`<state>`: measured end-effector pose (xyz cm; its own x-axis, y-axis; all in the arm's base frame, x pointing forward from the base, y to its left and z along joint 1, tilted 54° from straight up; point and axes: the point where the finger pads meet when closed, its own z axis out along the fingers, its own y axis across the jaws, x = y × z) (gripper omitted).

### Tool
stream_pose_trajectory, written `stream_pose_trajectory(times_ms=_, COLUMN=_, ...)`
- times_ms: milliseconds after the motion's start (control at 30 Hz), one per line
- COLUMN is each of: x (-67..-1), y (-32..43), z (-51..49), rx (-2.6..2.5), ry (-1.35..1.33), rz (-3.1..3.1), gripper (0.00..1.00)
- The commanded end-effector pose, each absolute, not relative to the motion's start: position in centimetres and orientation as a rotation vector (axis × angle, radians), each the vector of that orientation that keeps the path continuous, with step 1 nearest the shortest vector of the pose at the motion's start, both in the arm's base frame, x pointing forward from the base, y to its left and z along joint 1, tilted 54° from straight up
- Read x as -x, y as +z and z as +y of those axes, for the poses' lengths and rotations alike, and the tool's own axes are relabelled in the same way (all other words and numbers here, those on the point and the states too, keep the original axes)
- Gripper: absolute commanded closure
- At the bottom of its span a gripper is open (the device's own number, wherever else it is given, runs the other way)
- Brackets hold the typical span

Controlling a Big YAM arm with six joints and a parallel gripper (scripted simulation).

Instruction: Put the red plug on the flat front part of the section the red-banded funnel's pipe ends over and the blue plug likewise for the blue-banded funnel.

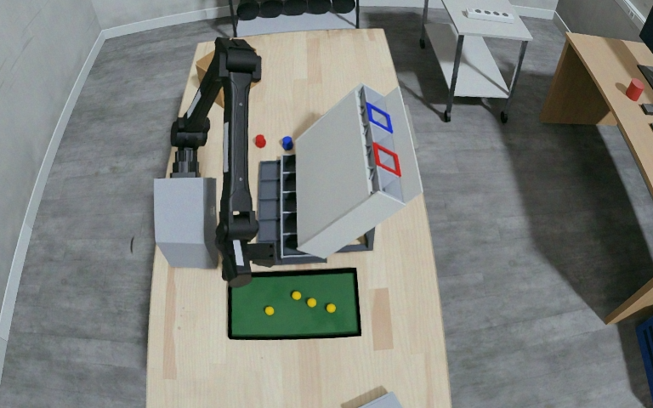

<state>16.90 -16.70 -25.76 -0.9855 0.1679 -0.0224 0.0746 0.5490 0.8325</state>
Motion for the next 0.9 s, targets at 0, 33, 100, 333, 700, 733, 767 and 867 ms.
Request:
stream_pose_trajectory(times_ms=0, x=-18.3, y=-26.3, z=-19.2, rx=-0.2, ry=1.379, rz=2.687, gripper=1.0)
stream_pose_trajectory(times_ms=33, x=-18.3, y=-26.3, z=-19.2, rx=-0.2, ry=1.379, rz=2.687, gripper=1.0)
stream_pose_trajectory(times_ms=100, x=-18.3, y=-26.4, z=-19.2, rx=-0.201, ry=1.38, rz=2.686, gripper=1.0)
stream_pose_trajectory(times_ms=333, x=-18.5, y=-26.5, z=-19.5, rx=-0.204, ry=1.389, rz=2.682, gripper=1.0)
stream_pose_trajectory(times_ms=700, x=-20.0, y=-26.1, z=-20.3, rx=-0.202, ry=1.388, rz=2.681, gripper=1.0)
stream_pose_trajectory(times_ms=733, x=-20.7, y=-25.8, z=-20.6, rx=-0.199, ry=1.383, rz=2.683, gripper=1.0)
stream_pose_trajectory(times_ms=767, x=-21.3, y=-25.6, z=-20.8, rx=-0.196, ry=1.378, rz=2.685, gripper=1.0)
stream_pose_trajectory(times_ms=867, x=-23.2, y=-24.9, z=-21.5, rx=-0.187, ry=1.364, rz=2.69, gripper=1.0)
